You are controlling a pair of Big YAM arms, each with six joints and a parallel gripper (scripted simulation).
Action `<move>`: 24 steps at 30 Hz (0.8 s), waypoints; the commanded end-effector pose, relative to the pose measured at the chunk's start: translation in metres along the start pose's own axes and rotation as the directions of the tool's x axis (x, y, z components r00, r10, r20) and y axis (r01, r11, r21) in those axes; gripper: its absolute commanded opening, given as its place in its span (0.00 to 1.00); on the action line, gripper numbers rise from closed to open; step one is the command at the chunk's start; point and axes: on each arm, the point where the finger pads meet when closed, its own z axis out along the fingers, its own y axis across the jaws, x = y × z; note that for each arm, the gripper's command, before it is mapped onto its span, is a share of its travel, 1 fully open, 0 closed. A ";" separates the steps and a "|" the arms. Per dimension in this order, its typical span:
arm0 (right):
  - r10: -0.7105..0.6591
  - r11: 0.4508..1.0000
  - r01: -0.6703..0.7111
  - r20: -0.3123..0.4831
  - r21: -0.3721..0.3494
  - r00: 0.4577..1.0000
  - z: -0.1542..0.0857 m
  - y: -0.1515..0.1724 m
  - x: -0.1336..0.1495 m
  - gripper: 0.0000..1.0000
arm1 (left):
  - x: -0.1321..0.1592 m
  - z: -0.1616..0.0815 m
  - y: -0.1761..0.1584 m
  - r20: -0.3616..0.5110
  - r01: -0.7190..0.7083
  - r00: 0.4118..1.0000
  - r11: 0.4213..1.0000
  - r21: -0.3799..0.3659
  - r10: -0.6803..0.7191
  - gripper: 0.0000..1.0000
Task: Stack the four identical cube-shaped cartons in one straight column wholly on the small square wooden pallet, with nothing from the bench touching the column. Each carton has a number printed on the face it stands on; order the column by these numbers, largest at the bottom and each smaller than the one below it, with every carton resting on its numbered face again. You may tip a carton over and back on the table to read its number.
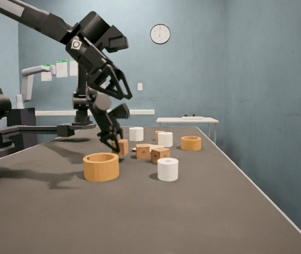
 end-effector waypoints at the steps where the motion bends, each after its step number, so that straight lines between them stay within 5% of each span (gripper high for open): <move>1: -0.015 1.000 0.016 0.028 -0.001 1.000 -0.004 0.001 -0.021 1.00 | -0.024 -0.025 -0.017 0.032 0.026 0.999 0.999 0.042 -0.027 0.46; 7: -0.015 1.000 0.016 0.028 -0.001 1.000 -0.004 0.001 -0.021 1.00 | -0.001 -0.021 -0.012 0.012 -0.007 1.000 1.000 0.015 0.007 0.46; 11: -0.015 1.000 0.016 0.028 -0.001 1.000 -0.004 0.001 -0.021 1.00 | -0.038 -0.039 -0.006 0.026 -0.023 0.999 0.999 0.022 0.023 0.46; 16: -0.015 1.000 0.016 0.028 -0.001 1.000 -0.004 0.001 -0.021 1.00 | -0.096 -0.093 0.029 0.017 -0.051 0.999 0.999 0.009 0.051 0.46; 18: -0.015 1.000 0.016 0.028 -0.001 1.000 -0.004 0.001 -0.021 1.00 | -0.096 -0.093 0.029 0.017 -0.051 0.999 0.999 0.009 0.051 0.46; 24: -0.015 1.000 0.016 0.028 -0.001 1.000 -0.004 0.001 -0.021 1.00 | -0.160 -0.186 0.098 0.016 -0.037 0.999 0.999 0.006 0.037 0.46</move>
